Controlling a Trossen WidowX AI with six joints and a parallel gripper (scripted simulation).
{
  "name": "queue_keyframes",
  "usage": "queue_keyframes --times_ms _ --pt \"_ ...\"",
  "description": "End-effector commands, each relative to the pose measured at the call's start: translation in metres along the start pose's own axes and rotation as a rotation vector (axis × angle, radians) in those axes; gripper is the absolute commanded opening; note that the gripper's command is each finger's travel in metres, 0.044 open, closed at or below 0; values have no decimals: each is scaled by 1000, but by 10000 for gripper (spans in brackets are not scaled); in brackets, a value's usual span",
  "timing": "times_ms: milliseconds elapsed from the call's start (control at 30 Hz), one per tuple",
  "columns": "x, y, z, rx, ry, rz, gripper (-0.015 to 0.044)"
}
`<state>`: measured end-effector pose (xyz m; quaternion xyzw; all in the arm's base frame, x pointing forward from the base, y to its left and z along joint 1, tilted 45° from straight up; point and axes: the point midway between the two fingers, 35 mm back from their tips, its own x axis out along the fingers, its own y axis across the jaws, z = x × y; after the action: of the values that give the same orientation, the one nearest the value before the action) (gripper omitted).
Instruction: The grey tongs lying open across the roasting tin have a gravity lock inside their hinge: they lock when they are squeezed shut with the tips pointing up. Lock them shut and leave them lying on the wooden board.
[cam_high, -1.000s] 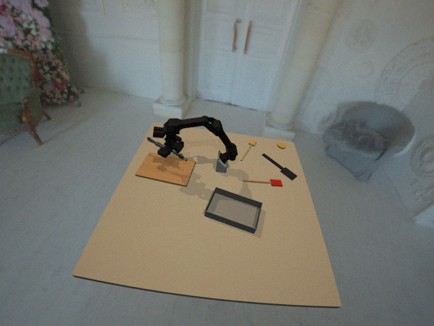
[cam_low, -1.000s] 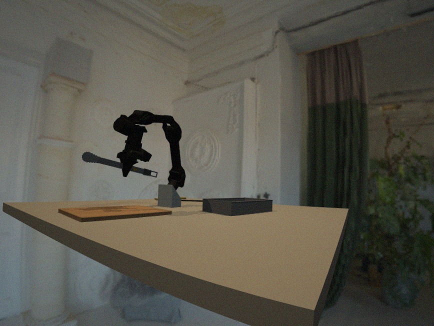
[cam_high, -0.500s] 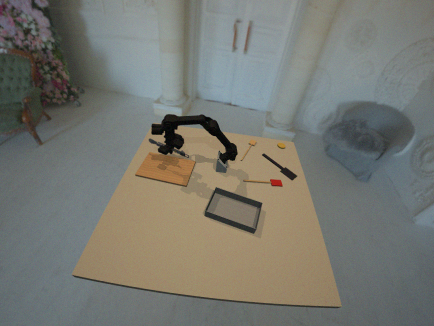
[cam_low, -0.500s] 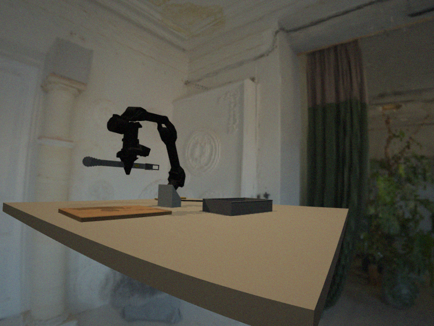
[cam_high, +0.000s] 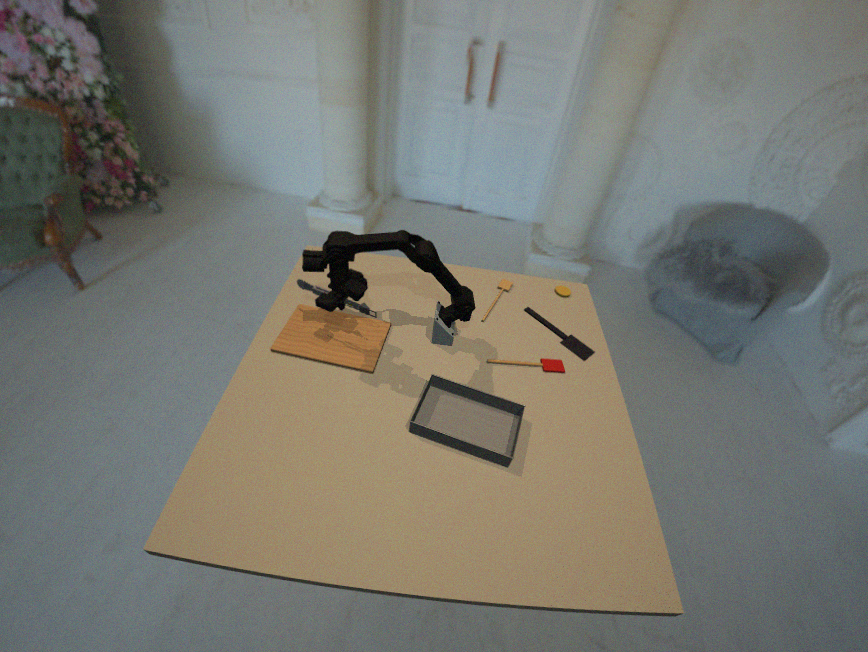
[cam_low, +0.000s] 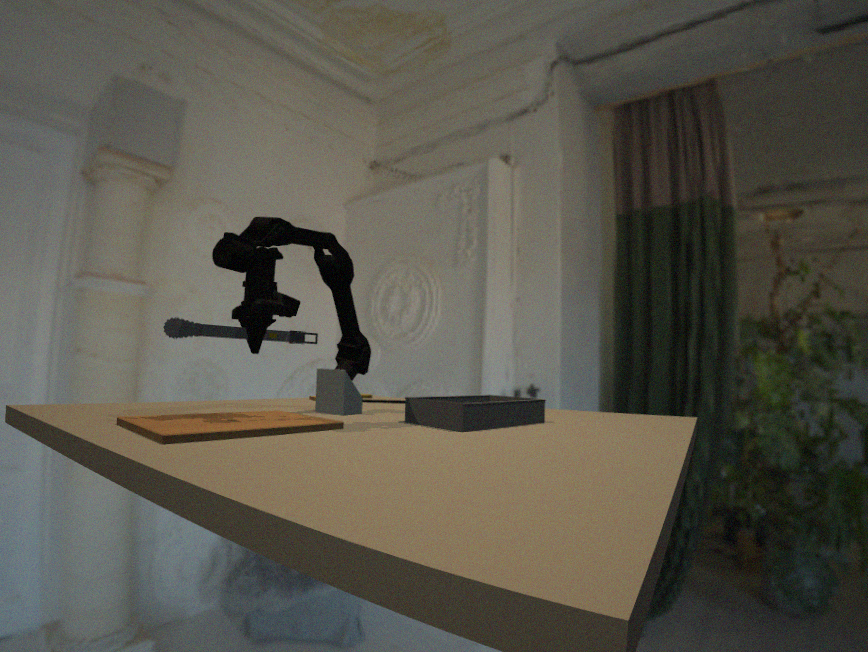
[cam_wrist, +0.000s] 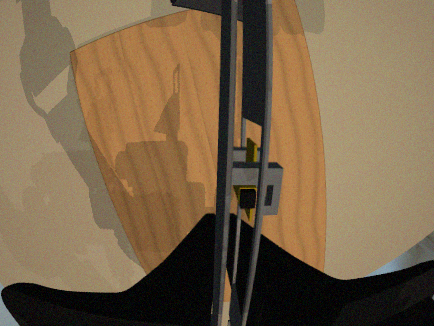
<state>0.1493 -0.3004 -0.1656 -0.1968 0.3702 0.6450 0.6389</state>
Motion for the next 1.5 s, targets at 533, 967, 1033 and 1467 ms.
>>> queue_keyframes --times_ms 533,967,1033,1467 --pt "33 -3 -3 -2 2 -5 -150" --pt "54 -4 -3 -2 2 -5 -150" --pt "58 -3 -3 -2 2 -5 -150" --pt "79 -3 -2 -2 1 -5 -150"
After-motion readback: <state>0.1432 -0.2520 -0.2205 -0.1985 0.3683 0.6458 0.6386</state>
